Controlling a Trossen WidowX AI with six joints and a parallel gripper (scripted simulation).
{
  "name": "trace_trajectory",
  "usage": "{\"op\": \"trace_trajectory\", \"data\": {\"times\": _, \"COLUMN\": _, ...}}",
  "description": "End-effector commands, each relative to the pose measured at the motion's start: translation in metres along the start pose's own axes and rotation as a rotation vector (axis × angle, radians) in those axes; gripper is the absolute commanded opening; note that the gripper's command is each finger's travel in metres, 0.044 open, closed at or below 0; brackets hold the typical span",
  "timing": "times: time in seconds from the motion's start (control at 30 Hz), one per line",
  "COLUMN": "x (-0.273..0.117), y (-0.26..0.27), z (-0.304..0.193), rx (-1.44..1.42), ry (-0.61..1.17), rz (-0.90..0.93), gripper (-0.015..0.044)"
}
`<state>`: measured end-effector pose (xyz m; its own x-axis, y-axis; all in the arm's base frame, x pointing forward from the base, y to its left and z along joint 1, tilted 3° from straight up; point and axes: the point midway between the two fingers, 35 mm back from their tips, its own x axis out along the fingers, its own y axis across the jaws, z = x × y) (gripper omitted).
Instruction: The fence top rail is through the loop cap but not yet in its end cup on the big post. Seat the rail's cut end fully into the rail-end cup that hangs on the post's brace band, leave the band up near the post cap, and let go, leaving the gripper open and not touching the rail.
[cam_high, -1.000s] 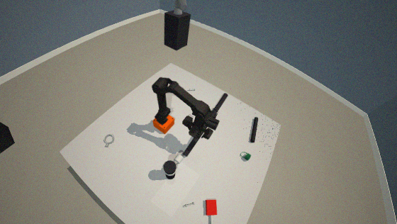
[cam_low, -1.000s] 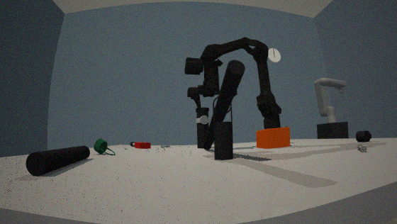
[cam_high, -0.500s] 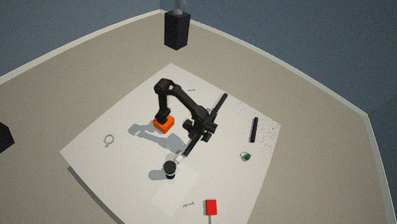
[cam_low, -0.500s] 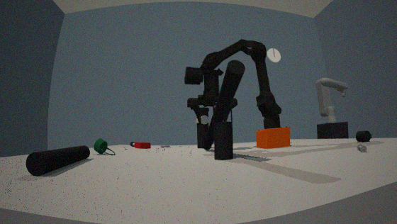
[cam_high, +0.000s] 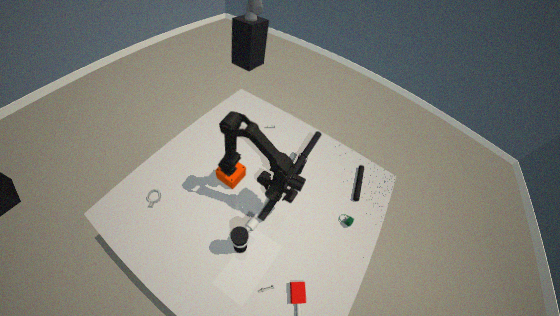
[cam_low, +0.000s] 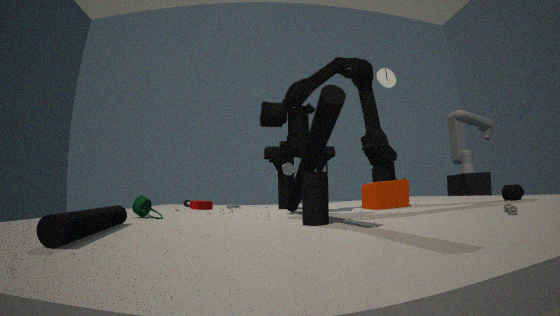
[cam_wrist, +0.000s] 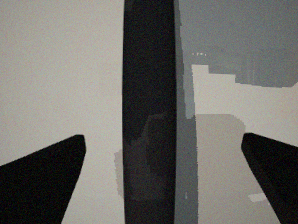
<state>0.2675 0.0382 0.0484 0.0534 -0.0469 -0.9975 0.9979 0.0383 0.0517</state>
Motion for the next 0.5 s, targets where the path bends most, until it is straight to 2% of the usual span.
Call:
{"op": "trace_trajectory", "data": {"times": 0.0, "x": 0.008, "y": 0.0, "z": -0.001, "rx": -0.003, "ry": 0.004, "rz": -0.005, "gripper": 0.044}}
{"op": "trace_trajectory", "data": {"times": 0.47, "x": 0.03, "y": -0.001, "z": -0.001, "rx": -0.003, "ry": 0.004, "rz": -0.005, "gripper": 0.044}}
